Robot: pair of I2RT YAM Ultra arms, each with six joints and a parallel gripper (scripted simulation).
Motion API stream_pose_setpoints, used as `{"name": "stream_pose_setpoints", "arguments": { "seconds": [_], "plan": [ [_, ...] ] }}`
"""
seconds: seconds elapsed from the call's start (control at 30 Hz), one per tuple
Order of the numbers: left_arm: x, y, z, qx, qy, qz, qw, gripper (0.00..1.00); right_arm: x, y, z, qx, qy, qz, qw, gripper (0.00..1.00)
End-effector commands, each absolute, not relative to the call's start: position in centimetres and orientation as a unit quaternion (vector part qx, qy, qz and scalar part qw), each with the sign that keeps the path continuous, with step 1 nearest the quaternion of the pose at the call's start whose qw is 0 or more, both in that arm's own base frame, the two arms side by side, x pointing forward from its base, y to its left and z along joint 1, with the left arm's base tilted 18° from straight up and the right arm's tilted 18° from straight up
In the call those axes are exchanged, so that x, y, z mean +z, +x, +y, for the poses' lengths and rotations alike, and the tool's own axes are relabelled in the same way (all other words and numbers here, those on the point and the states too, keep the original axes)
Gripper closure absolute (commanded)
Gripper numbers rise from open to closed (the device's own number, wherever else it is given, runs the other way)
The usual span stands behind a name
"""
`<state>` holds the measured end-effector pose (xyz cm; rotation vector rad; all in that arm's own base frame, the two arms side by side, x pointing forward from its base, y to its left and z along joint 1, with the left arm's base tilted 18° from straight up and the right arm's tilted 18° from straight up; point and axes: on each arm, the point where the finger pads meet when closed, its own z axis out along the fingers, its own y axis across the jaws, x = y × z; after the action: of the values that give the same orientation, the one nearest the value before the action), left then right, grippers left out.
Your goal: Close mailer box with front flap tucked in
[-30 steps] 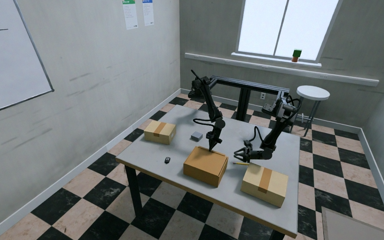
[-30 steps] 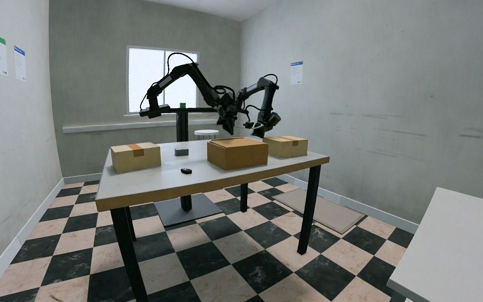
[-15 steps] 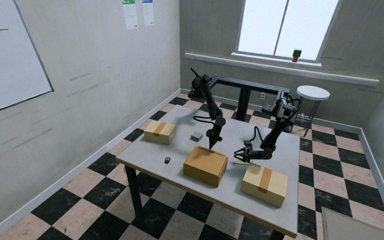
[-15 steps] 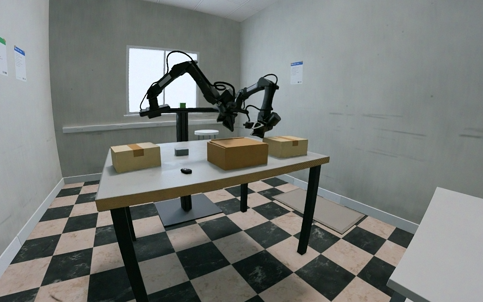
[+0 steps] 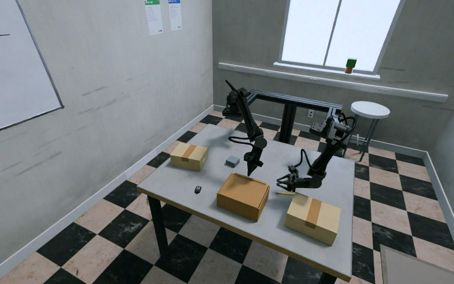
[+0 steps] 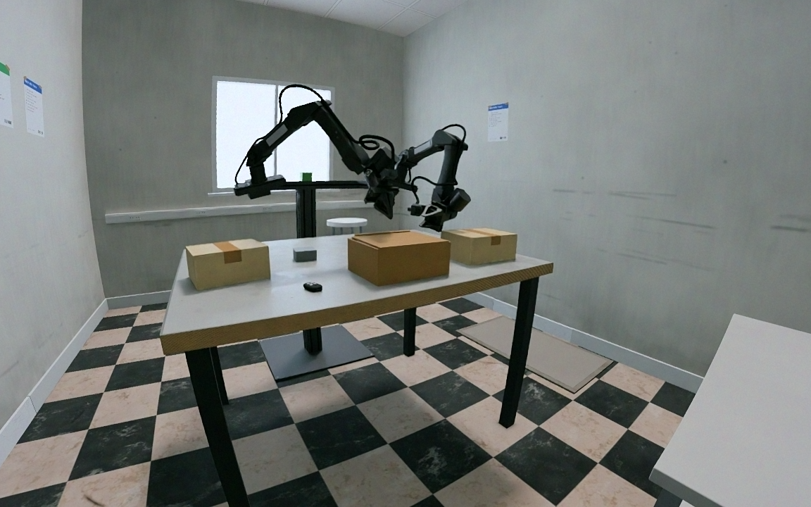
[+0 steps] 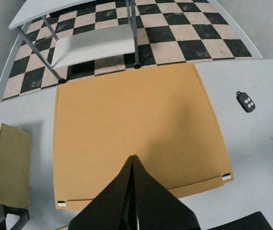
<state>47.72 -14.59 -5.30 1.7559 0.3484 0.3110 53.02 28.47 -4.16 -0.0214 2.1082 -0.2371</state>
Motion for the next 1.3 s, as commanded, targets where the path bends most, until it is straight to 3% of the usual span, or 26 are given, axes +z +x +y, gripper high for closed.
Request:
{"name": "stream_pose_setpoints", "arguments": {
  "seconds": [0.0, 0.23, 0.43, 0.7, 0.73, 0.77, 0.83, 0.97, 1.07, 1.27],
  "plan": [
    [-2.7, 48.0, -15.6, 0.154, 0.757, 0.128, 0.622, 0.62, -2.1, 52.6, 29.9, -0.092, -0.011, 0.861, 0.500, 0.99],
    [-2.9, 47.0, -16.2, 0.154, 0.757, 0.131, 0.622, 0.62, -5.7, 52.7, 28.6, -0.108, -0.016, 0.867, 0.486, 0.99],
    [-2.8, 45.9, -16.8, 0.158, 0.755, 0.128, 0.623, 0.62, -3.6, 53.4, 28.4, -0.101, -0.004, 0.862, 0.496, 0.99],
    [-1.9, 40.6, -18.8, 0.177, 0.745, 0.124, 0.632, 0.62, -6.2, 52.7, 28.2, -0.105, -0.017, 0.871, 0.480, 0.99],
    [1.4, 42.9, -17.9, 0.228, 0.726, 0.119, 0.637, 0.62, 5.7, 57.0, 27.6, -0.059, 0.056, 0.822, 0.564, 0.99],
    [3.5, 45.7, -16.3, 0.244, 0.714, 0.156, 0.638, 0.62, 6.5, 57.1, 27.3, -0.036, 0.065, 0.811, 0.580, 0.99],
    [-1.6, 43.5, -17.7, 0.108, 0.738, 0.269, 0.610, 0.62, 1.6, 54.4, 26.8, -0.068, -0.014, 0.868, 0.491, 0.99],
    [-1.7, 43.3, -17.4, 0.091, 0.734, 0.301, 0.602, 0.62, 1.0, 53.6, 27.6, -0.064, -0.029, 0.874, 0.482, 0.99],
    [2.5, 46.1, -17.0, 0.114, 0.710, 0.322, 0.616, 0.62, 7.0, 55.7, 24.4, -0.049, 0.006, 0.856, 0.514, 0.99],
    [6.9, 48.5, -15.0, 0.100, 0.655, 0.430, 0.613, 0.62, 12.1, 55.7, 21.2, -0.029, 0.006, 0.852, 0.524, 0.99]
  ]
}}
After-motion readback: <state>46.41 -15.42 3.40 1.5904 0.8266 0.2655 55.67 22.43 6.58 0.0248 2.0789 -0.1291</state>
